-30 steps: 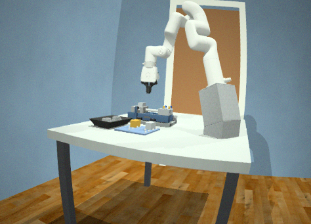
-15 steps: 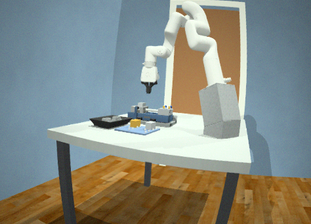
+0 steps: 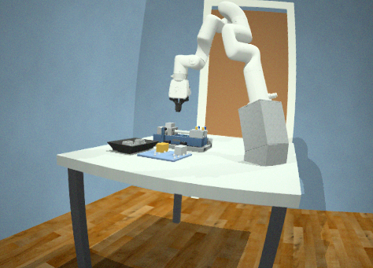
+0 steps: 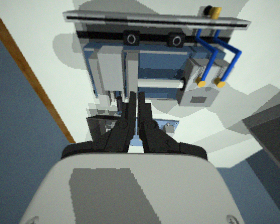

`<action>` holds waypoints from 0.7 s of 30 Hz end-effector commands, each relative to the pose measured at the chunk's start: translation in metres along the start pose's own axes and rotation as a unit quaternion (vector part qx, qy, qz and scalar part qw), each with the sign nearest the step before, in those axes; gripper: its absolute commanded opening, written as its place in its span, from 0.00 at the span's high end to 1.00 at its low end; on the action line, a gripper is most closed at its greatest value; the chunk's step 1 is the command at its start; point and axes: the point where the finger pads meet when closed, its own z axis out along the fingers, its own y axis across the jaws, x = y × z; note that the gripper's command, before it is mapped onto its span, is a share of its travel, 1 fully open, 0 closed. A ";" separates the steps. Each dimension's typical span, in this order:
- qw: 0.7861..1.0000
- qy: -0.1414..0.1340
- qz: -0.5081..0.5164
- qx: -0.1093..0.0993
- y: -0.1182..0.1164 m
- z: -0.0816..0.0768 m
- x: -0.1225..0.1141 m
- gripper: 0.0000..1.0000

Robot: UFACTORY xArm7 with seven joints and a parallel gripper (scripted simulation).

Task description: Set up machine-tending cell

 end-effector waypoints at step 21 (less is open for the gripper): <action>1.000 0.001 0.000 0.002 -0.001 0.010 0.001 1.00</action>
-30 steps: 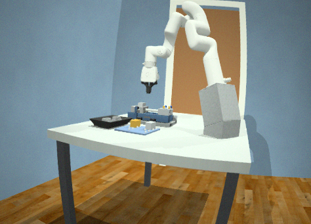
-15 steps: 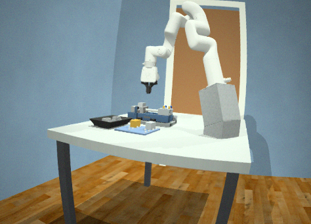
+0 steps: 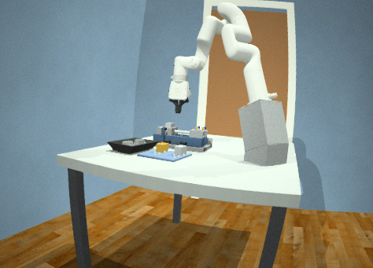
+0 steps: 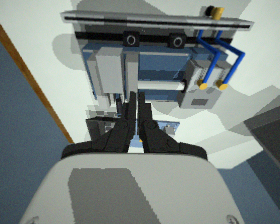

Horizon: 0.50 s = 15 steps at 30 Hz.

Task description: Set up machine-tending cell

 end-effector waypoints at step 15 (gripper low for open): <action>1.000 0.001 0.000 0.001 -0.001 0.028 0.001 1.00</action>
